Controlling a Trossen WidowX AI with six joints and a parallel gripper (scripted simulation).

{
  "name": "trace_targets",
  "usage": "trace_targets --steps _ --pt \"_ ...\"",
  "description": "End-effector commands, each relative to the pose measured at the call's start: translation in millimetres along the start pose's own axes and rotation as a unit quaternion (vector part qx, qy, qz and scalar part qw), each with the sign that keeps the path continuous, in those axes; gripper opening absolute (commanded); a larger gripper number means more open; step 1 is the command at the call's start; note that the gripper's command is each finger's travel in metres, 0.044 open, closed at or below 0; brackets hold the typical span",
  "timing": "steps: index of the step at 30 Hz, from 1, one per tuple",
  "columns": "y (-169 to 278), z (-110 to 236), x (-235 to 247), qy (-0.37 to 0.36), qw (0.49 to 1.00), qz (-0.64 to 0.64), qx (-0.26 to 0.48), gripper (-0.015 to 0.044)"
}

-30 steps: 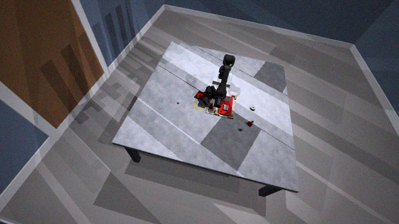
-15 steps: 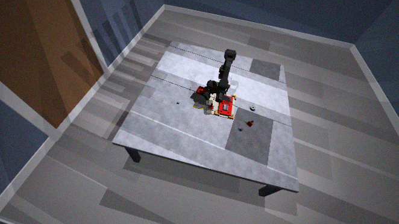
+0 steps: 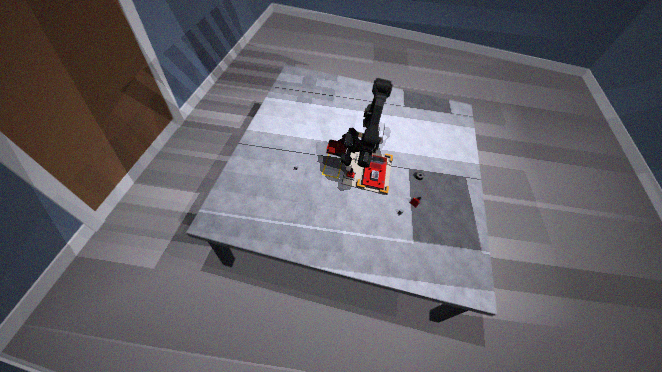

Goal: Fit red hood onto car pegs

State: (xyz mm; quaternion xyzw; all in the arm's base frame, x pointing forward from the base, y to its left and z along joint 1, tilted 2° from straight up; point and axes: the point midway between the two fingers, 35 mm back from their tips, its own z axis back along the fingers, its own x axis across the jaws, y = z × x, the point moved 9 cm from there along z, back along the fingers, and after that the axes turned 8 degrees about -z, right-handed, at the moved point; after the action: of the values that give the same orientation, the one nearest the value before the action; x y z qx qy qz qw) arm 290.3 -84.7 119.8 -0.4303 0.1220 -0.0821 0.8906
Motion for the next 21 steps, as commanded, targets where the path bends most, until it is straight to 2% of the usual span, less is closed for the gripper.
trace_targets --steps 1,11,21 --pt "0.3 -0.1 0.4 0.000 0.998 0.059 -0.001 0.0000" --pt "0.5 -0.2 0.5 0.000 0.977 0.214 -0.001 0.0000" --pt "0.5 -0.3 0.6 0.000 0.931 0.364 -0.001 0.0000"
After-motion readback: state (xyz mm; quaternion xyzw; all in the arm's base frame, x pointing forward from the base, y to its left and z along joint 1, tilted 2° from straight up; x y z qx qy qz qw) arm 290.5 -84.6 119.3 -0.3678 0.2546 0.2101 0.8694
